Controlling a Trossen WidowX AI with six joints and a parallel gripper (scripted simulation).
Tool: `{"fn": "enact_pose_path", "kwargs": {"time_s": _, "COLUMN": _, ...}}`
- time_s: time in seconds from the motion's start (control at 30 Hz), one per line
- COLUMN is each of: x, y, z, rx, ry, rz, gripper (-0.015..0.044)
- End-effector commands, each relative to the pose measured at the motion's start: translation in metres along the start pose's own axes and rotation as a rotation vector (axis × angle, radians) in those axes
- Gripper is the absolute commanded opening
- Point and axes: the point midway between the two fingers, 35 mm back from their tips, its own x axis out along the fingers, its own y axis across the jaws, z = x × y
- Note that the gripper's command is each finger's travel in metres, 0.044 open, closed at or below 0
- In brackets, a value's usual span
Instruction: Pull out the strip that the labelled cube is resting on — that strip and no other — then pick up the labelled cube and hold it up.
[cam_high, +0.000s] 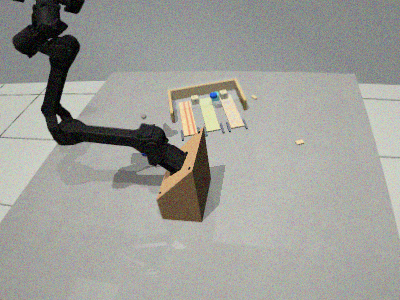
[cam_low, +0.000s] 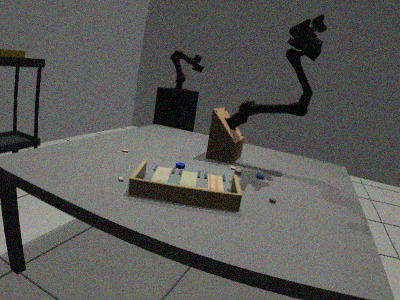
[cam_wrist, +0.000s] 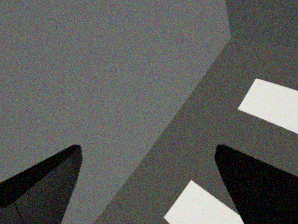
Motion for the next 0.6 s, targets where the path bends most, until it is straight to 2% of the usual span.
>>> {"fn": "enact_pose_path", "kwargs": {"time_s": 0.0, "x": 0.002, "y": 0.06, "z": -0.04, "rx": 0.3, "ry": 0.037, "rz": 0.083, "gripper": 0.04}}
{"fn": "enact_pose_path", "kwargs": {"time_s": 0.27, "x": -0.002, "y": 0.185, "z": -0.072, "rx": 0.821, "ry": 0.126, "rz": 0.255, "gripper": 0.04}}
{"fn": "enact_pose_path", "kwargs": {"time_s": 0.57, "x": -0.031, "y": 0.33, "z": -0.051, "rx": 1.348, "ry": 0.283, "rz": 0.504, "gripper": 0.04}}
